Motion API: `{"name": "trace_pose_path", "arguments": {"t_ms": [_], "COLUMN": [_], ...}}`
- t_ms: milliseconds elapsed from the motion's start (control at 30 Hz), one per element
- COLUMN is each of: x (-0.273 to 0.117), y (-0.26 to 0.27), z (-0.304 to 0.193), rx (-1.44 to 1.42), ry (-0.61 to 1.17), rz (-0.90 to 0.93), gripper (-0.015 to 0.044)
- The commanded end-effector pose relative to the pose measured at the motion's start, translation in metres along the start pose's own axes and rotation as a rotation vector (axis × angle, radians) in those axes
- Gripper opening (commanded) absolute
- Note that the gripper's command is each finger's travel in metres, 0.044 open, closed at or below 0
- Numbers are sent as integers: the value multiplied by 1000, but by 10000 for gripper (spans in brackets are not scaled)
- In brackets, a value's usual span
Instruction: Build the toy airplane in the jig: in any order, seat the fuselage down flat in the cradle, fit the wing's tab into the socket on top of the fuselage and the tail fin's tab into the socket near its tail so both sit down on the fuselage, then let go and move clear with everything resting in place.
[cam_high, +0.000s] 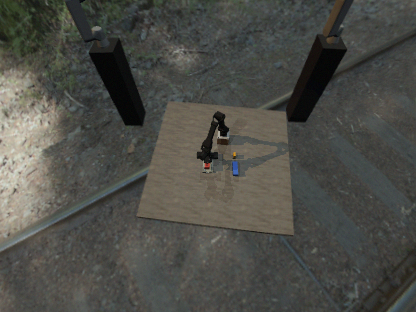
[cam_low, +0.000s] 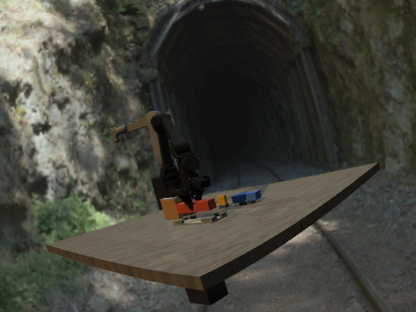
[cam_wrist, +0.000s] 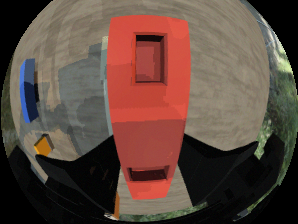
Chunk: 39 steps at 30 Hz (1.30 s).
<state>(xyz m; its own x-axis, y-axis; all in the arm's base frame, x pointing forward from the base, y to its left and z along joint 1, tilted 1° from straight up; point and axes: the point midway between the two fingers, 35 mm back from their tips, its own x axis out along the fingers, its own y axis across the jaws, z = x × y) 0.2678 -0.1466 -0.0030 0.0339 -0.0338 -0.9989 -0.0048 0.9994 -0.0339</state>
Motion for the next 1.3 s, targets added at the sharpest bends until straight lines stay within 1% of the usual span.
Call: {"name": "trace_pose_path", "arguments": {"t_ms": [0, 367, 533, 700, 867, 1267], "x": [8, 26, 27, 25, 25, 25], "y": [2, 2, 2, 1, 1, 1], "z": [-1, -1, -1, -1, -1, -1], "rx": [-3, -3, -3, -1, -1, -1], "ry": [2, 2, 2, 4, 4, 4], "rz": [7, 7, 7, 2, 2, 2], "gripper": [195, 195, 195, 161, 30, 345]}}
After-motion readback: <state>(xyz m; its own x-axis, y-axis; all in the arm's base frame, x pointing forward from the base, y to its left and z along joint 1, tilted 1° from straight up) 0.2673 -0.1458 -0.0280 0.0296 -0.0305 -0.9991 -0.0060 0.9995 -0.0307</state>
